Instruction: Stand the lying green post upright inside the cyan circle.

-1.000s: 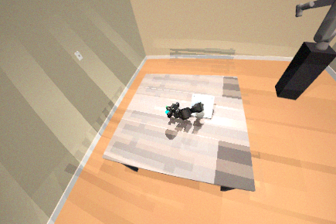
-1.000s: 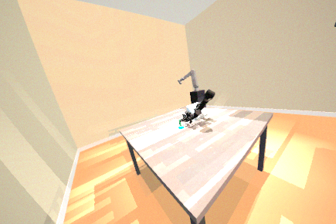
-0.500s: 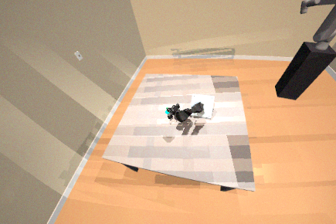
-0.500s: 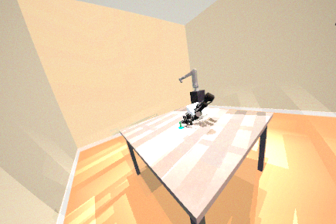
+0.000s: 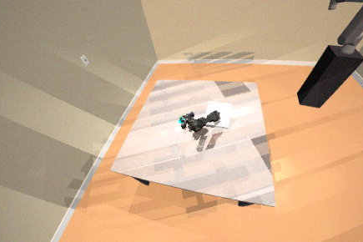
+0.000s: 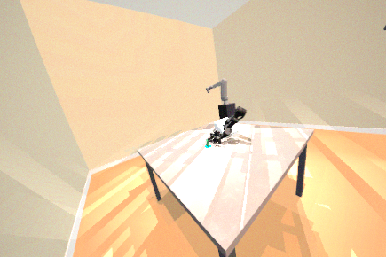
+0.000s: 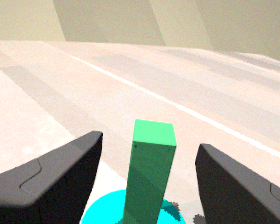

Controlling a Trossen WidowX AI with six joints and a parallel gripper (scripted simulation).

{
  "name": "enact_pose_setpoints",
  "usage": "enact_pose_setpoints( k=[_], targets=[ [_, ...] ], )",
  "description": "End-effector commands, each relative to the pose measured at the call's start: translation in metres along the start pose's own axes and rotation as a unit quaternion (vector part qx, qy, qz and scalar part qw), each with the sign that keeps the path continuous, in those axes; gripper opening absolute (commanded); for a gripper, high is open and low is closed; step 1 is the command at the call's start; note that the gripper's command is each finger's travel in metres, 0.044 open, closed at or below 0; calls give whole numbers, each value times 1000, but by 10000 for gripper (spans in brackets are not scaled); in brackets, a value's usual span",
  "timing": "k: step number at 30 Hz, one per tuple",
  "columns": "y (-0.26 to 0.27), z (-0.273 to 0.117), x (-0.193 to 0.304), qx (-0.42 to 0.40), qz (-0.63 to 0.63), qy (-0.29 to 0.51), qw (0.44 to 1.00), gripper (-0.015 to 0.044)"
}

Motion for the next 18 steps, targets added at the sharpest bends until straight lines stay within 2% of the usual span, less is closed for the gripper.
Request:
enact_pose_setpoints(
  k=[1, 4, 5, 18],
  targets=[
    [0, 0, 0, 0, 2, -1, 1000, 311],
    [0, 0, 0, 0, 2, -1, 1000, 390],
    [0, 0, 0, 0, 2, -1, 1000, 400],
    [13, 3, -37, 1, 4, -1, 1000, 400]
  ],
)
Point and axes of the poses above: the point midway between the two fingers, 35 mm back from their tips, its own z axis out along the fingers, its own y axis across the jaws, x = y × z, the point moved 3 cm from there along -z, back along the fingers, and after that the axes turned 12 degrees about z, right-handed, at the moved point
